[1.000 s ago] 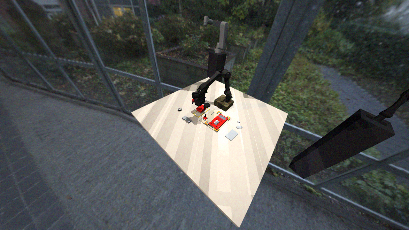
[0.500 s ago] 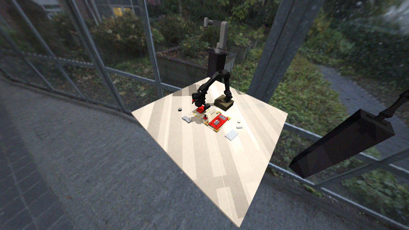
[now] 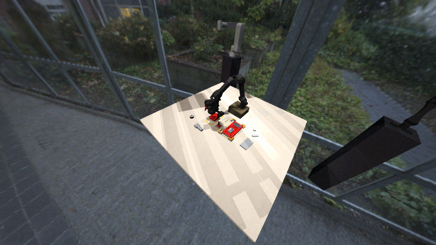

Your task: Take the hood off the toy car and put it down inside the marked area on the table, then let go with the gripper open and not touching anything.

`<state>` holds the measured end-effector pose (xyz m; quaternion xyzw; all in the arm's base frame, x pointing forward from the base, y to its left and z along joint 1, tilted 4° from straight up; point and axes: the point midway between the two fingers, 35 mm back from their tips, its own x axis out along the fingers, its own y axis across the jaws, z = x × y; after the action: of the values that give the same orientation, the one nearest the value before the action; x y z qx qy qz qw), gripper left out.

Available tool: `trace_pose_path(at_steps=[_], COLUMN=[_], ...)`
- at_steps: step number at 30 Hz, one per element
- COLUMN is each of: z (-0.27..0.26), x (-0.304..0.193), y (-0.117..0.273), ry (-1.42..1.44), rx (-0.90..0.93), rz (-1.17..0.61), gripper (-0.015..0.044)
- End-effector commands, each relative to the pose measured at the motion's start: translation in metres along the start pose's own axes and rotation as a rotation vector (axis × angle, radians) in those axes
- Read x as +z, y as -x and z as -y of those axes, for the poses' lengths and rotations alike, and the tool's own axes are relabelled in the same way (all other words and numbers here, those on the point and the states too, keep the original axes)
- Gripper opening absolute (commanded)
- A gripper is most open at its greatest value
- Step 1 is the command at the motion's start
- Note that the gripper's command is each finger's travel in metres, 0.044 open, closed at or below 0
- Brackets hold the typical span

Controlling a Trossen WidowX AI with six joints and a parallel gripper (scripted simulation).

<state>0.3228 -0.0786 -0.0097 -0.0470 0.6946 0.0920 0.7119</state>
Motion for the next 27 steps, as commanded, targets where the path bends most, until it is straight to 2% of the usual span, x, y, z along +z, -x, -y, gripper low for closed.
trace_pose_path(at_steps=[1,27], z=[0.0,0.0], x=[0.0,0.0], y=[-0.002,-0.015], ry=[-0.004,-0.004], rx=[0.0,0.0], rz=[0.0,0.0], gripper=[0.0,0.0])
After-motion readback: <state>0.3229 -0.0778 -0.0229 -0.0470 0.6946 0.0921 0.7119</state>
